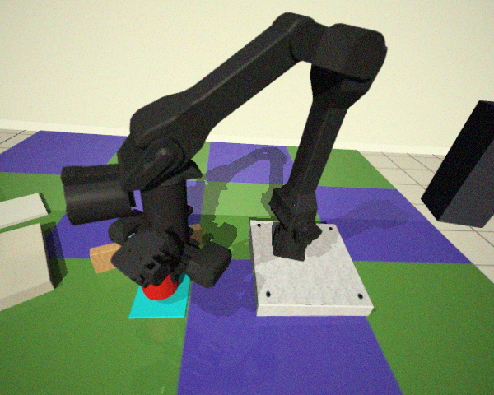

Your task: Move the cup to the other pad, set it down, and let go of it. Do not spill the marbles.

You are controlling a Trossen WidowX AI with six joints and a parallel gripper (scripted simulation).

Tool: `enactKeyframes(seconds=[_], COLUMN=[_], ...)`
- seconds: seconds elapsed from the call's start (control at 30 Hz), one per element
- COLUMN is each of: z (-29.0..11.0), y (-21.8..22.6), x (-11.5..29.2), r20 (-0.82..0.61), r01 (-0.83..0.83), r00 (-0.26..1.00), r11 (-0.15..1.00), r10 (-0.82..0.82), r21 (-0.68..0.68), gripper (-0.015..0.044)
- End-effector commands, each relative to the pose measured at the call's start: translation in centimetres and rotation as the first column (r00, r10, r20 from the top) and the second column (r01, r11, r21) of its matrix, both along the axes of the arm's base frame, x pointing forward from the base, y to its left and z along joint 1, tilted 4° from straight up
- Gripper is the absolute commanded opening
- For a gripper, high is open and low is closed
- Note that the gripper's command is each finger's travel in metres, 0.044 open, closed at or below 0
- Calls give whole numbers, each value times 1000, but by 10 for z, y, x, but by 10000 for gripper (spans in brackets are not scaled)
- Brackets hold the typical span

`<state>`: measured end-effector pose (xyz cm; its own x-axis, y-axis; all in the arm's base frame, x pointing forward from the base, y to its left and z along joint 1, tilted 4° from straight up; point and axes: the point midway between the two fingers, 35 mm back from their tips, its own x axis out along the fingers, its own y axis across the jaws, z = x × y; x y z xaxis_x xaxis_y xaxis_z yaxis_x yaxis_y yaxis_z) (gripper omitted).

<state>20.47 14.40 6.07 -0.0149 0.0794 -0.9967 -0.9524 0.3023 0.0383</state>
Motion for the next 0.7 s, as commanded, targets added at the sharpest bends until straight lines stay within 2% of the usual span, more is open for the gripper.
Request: enactKeyframes(seconds=[0.0, 0.67], z=[-7, -16], y=[0, 1], x=[-2, -2], r20=[-9, -3], r01=[7, 0], r00=[1000, 1000], r11=[1000, 1000], r10=[-7, 0], r21=[-3, -2], gripper=[0, 0])
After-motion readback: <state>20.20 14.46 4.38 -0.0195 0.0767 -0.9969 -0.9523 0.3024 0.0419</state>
